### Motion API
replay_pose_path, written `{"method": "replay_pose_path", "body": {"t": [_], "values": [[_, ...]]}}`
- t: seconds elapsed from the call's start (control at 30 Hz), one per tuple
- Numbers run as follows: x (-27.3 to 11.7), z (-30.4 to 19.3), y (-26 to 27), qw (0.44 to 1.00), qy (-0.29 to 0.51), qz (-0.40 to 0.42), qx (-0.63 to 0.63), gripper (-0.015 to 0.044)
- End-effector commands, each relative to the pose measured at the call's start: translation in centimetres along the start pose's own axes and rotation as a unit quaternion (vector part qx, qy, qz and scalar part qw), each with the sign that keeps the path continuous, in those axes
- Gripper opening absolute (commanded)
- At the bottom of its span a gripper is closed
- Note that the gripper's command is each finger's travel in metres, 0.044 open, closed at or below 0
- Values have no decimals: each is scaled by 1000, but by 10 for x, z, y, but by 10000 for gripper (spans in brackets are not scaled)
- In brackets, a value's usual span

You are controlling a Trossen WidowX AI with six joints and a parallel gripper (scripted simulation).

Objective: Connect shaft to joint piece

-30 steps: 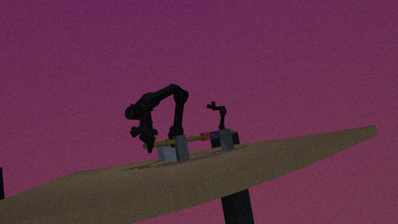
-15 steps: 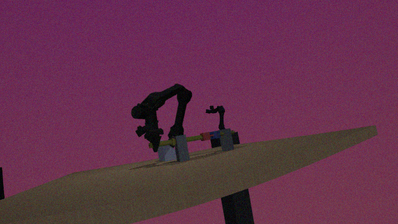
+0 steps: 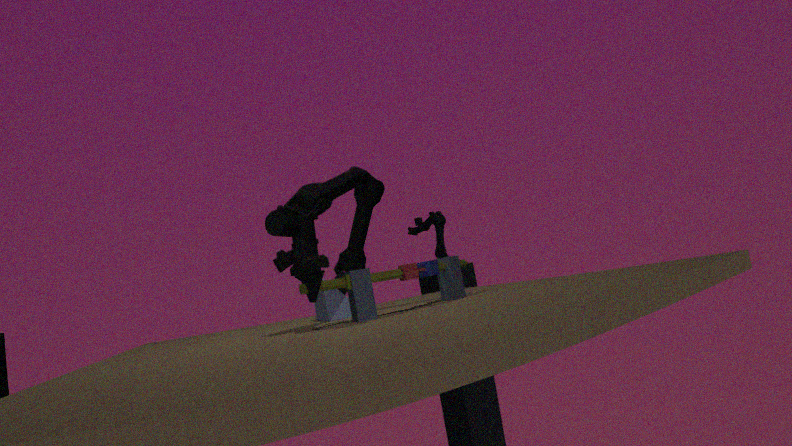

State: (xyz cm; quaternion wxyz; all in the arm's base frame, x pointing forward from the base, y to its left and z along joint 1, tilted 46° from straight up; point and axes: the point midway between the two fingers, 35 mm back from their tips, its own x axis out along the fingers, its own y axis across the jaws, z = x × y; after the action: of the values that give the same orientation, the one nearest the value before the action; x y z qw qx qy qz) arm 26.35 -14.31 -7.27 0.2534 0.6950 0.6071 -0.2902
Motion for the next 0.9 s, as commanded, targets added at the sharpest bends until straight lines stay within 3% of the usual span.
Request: {"method": "replay_pose_path", "body": {"t": [0.0, 0.13, 0.23, 0.4, 0.87], "values": [[0, 0, 0, 1000, 0, -1, 0, 0], [0, 0, 0, 1000, 0, -1, 0, 0], [0, 0, 0, 1000, 0, -1, 0, 67], [0, 0, 0, 1000, 0, -1, 0, 67], [0, 0, 0, 1000, 0, -1, 0, 434]]}}
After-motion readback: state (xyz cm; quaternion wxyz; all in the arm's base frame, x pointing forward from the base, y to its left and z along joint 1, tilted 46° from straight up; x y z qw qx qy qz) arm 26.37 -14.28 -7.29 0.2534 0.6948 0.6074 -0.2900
